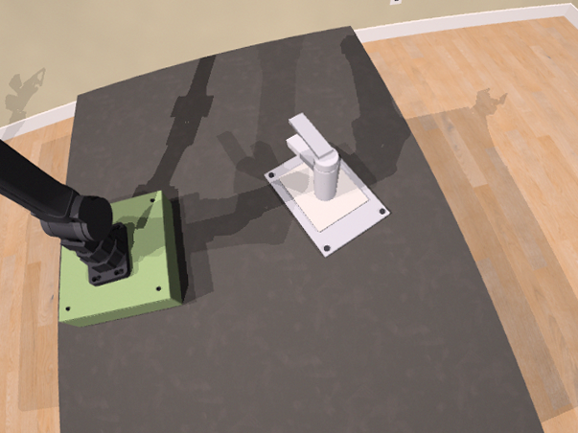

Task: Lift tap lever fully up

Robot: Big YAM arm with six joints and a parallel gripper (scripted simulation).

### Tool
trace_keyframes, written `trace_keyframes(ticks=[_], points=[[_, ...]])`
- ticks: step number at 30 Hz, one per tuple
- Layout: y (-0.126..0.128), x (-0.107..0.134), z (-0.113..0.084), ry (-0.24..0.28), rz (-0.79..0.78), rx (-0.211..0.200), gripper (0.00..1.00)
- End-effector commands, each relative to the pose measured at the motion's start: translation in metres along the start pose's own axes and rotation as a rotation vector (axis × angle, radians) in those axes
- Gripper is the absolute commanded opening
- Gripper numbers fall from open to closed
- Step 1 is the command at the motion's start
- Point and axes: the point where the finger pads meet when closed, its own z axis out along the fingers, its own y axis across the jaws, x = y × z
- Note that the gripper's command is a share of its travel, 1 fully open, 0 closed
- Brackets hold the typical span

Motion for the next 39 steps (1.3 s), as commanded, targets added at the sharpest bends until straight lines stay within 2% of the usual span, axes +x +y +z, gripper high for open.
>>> trace_keyframes(ticks=[1,34,35,39], points=[[-0.006,-0.005,0.000,-0.006,0.008,0.009,1.00],[-0.006,-0.005,0.000,-0.006,0.008,0.009,1.00],[-0.018,-0.016,0.005,-0.019,0.025,0.029,1.00],[-0.013,-0.001,0.011,0.004,-0.023,0.007,1.00]])
